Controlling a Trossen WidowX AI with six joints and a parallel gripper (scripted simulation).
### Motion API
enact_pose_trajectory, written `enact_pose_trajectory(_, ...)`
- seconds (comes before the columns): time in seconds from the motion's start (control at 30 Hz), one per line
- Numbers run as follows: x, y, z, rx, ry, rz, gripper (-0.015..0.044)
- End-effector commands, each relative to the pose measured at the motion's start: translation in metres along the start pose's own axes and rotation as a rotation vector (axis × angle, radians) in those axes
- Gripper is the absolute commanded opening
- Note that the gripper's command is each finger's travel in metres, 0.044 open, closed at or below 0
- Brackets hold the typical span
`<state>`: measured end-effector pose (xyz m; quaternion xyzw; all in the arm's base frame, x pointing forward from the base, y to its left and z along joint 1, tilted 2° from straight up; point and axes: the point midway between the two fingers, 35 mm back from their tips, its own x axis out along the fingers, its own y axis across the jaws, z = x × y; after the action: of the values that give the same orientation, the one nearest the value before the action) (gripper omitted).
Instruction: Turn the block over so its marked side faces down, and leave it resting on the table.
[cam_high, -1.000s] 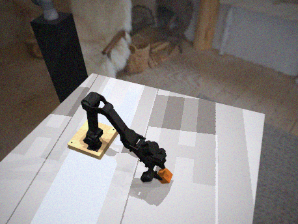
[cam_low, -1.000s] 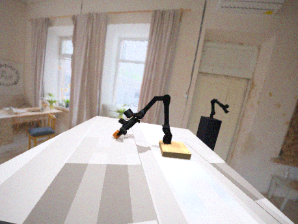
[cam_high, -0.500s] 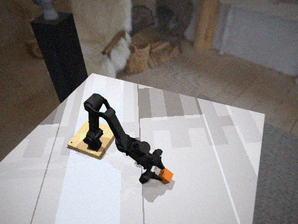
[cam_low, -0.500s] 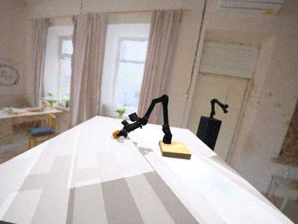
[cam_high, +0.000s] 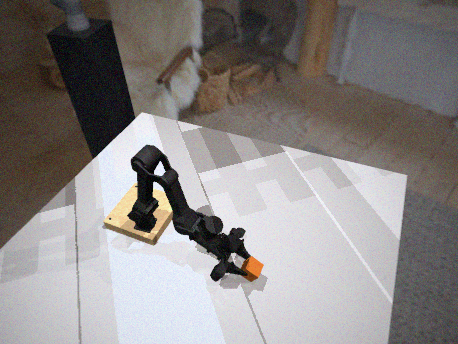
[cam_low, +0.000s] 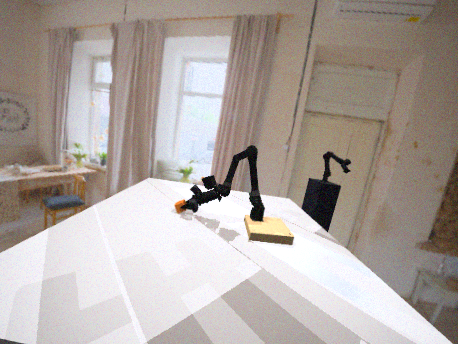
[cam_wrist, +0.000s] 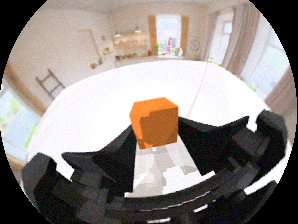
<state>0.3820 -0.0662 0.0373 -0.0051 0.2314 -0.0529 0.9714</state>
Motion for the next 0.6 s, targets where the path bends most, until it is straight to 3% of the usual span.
enact_pose_trajectory(0.0,-0.0007,0.0004,0.0023,0.002,-0.015,0.003,0.0)
enact_pose_trajectory(0.27,-0.0007,0.0004,0.0023,0.002,-0.015,0.003,0.0)
enact_pose_trajectory(0.57,-0.0007,0.0004,0.0023,0.002,-0.015,0.003,0.0236)
